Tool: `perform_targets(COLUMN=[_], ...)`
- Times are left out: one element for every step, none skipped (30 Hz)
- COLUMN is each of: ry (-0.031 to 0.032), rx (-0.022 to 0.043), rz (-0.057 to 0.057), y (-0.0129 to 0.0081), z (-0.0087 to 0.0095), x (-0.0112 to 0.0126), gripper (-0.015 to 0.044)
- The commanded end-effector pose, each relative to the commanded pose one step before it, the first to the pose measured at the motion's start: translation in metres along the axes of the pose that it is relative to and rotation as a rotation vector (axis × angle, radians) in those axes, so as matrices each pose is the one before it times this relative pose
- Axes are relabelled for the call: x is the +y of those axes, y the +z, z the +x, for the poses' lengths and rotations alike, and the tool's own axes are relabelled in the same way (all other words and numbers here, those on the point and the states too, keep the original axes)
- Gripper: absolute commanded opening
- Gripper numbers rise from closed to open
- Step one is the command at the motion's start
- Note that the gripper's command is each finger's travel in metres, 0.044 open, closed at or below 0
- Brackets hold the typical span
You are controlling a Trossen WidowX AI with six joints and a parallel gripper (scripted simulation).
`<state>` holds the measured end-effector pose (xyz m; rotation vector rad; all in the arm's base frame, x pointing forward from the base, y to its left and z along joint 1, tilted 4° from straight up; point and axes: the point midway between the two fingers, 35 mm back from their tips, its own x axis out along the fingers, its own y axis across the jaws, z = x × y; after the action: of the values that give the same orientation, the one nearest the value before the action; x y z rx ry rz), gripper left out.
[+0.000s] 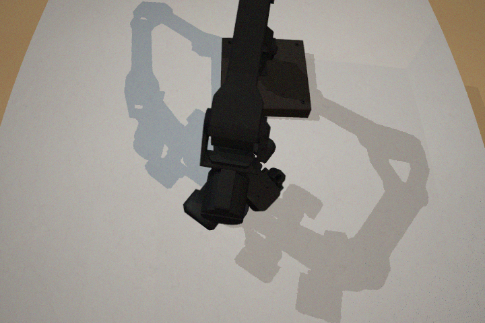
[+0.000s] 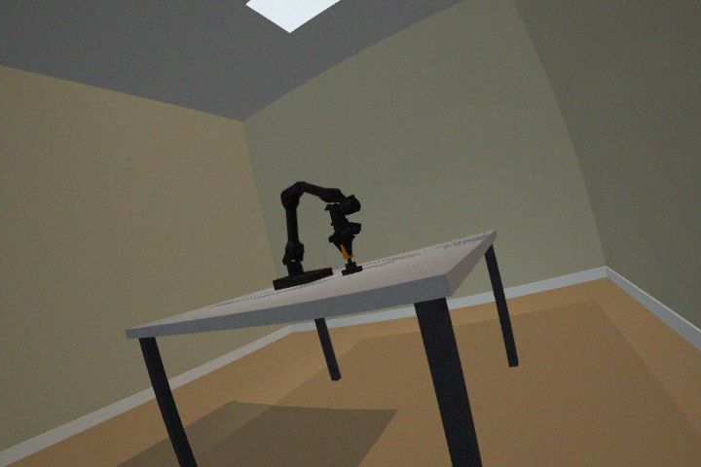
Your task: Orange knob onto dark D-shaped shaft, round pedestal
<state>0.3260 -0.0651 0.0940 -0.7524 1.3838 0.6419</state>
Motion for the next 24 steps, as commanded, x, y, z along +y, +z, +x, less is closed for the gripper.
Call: perform_targets(ry=[-0.00012, -0.00001, -0.00001, 0.0, -0.00001, -0.00001, -0.00001, -0.00001, 0.0, 0.0, 0.0, 0.0, 0.0, -0.00001, -0.00001, 0.0, 0.0, -0.00001, 0.0, 0.0, 0.0, 0.0, 0.0, 0.0], rx=[-0.00317, 0.0, -0.00001, 0.0, -0.00001, 0.0, 0.0, 0.0, 0.0, 0.0, 0.0, 0.0, 0.0, -0.00001, -0.00001, 0.0, 0.0, 0.0, 0.0, 0.0, 0.0, 0.0, 0.0, 0.0], rz=[-0.0077, 0.0, 0.0, 0.0, 0.0, 0.0, 0.0, 0.0, 0.0, 0.0, 0.0, 0.0, 0.0, 0.0, 0.0, 0.0, 0.0, 0.0, -0.0088, -0.0167, -0.0283, -0.0323, -0.0387, -0.0435], y=[0.00046, 0.00007, 0.00008, 0.0, 0.00012, 0.00006, 0.00006, 0.00006, 0.0, 0.0, 0.0, 0.0, 0.00002, 0.00005, 0.00005, -0.00002, -0.00001, 0.00004, 0.00001, 0.00002, 0.00002, 0.00002, 0.00001, -0.00001], z=[0.0012, 0.00026, -0.0007, 0.0, 0.0, 0.0, 0.00053, 0.0, 0.0, 0.0, 0.0, 0.0, -0.00115, -0.0011, -0.00113, -0.00064, -0.00065, -0.00048, -0.00004, -0.00005, -0.00004, -0.00001, 0.00007, 0.00022], x=[0.00021, -0.0001, -0.00012, 0.0, -0.00017, -0.0001, -0.00009, -0.00009, 0.0, 0.0, 0.0, 0.0, -0.00001, -0.00009, -0.00012, -0.00003, -0.00004, -0.00014, -0.00003, -0.00005, -0.00008, -0.0001, -0.00013, -0.00015], gripper=[0.0, 0.0, 0.0, 0.0, 0.0, 0.0, 0.0, 0.0, 0.0, 0.0, 0.0, 0.0, 0.0, 0.0, 0.0, 0.0, 0.0, 0.0, 0.0, 0.0, 0.0, 0.0, 0.0, 0.0])
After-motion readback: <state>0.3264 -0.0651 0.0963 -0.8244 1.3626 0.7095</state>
